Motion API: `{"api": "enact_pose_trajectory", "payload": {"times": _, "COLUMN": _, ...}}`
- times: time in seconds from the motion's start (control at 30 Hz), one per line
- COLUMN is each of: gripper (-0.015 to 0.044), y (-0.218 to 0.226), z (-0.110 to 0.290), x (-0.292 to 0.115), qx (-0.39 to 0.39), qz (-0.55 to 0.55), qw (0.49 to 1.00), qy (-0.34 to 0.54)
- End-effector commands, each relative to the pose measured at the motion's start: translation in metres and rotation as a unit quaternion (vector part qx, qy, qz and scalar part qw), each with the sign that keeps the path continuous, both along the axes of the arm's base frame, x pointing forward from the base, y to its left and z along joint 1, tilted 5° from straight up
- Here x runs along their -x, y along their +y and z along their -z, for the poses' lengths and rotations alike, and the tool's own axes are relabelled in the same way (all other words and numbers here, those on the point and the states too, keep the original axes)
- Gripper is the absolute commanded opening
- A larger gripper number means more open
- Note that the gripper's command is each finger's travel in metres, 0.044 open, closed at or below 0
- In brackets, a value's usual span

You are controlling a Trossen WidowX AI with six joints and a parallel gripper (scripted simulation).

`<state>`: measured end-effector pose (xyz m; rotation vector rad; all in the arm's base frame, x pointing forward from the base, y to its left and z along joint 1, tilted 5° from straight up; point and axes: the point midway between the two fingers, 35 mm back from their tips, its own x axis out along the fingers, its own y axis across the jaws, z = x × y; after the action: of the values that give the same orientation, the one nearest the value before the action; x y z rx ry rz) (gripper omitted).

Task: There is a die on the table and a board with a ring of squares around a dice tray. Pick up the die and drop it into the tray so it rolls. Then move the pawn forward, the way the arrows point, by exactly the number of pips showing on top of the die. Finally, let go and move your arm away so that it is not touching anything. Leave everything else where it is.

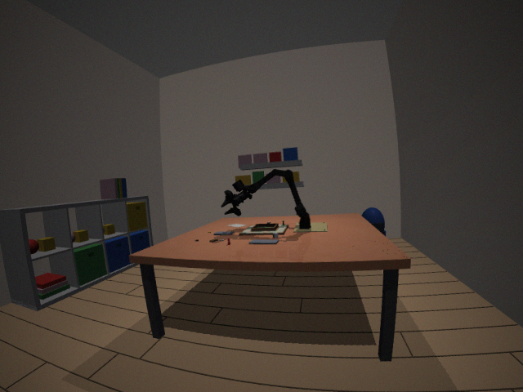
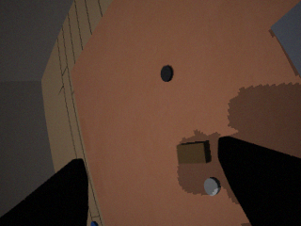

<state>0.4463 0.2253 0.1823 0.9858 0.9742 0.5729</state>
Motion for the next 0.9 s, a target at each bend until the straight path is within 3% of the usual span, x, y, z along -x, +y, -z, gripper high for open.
{"api": "enact_pose_trajectory", "payload": {"times": 0.0, "gripper": 0.0275, "y": 0.037, "z": 0.025, "x": 0.059, "qx": 0.095, "qz": -0.061, "qw": 0.993, "qy": 0.021}}
{"api": "enact_pose_trajectory", "payload": {"times": 0.3, "gripper": 0.0275, "y": 0.060, "z": 0.068, "x": 0.191, "qx": 0.300, "qz": -0.230, "qw": 0.925, "qy": 0.028}}
{"api": "enact_pose_trajectory", "payload": {"times": 0.57, "gripper": 0.0275, "y": 0.022, "z": 0.085, "x": 0.301, "qx": 0.472, "qz": -0.412, "qw": 0.779, "qy": -0.003}}
{"api": "enact_pose_trajectory", "payload": {"times": 0.63, "gripper": 0.0275, "y": 0.011, "z": 0.086, "x": 0.316, "qx": 0.497, "qz": -0.443, "qw": 0.746, "qy": -0.011}}
{"api": "enact_pose_trajectory", "payload": {"times": 0.87, "gripper": 0.0275, "y": 0.009, "z": 0.086, "x": 0.324, "qx": 0.500, "qz": -0.446, "qw": 0.742, "qy": -0.012}}
